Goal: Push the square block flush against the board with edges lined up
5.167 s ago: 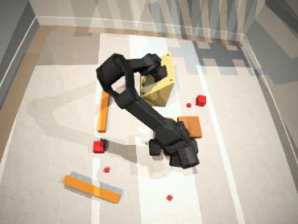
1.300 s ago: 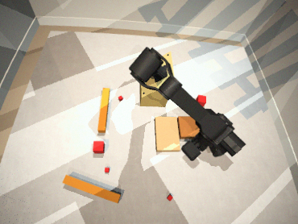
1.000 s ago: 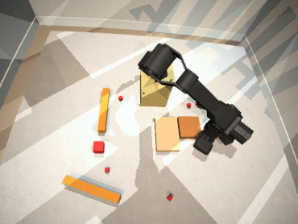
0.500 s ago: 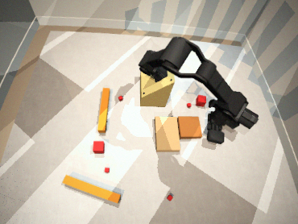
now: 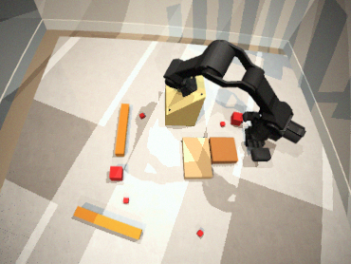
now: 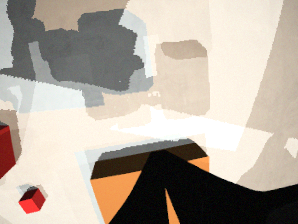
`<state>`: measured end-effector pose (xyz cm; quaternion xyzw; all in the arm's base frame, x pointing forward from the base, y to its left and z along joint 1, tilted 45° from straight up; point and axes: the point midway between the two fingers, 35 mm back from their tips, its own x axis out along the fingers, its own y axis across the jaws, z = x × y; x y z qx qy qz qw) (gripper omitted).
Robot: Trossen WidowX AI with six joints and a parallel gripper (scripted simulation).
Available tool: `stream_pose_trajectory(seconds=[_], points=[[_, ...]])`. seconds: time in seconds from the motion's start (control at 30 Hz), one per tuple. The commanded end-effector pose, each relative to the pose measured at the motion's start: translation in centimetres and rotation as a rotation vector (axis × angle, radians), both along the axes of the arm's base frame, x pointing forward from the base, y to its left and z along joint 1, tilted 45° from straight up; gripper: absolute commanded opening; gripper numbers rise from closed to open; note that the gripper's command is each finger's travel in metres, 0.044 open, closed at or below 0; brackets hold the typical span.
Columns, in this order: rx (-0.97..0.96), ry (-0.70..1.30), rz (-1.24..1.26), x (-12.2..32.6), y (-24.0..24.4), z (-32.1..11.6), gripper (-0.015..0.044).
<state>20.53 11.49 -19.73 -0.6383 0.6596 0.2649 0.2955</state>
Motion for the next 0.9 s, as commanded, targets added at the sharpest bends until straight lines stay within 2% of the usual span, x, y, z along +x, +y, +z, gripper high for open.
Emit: stream_pose_trajectory(seconds=[0.0, 0.1, 0.87], points=[[-0.007, 0.016, 0.001, -0.3, -2.1, -2.1, 0.0], [-0.01, 0.015, 0.001, -0.4, -4.1, -4.0, 0.0], [-0.01, 0.016, 0.001, -0.3, -6.0, -2.2, 0.0]])
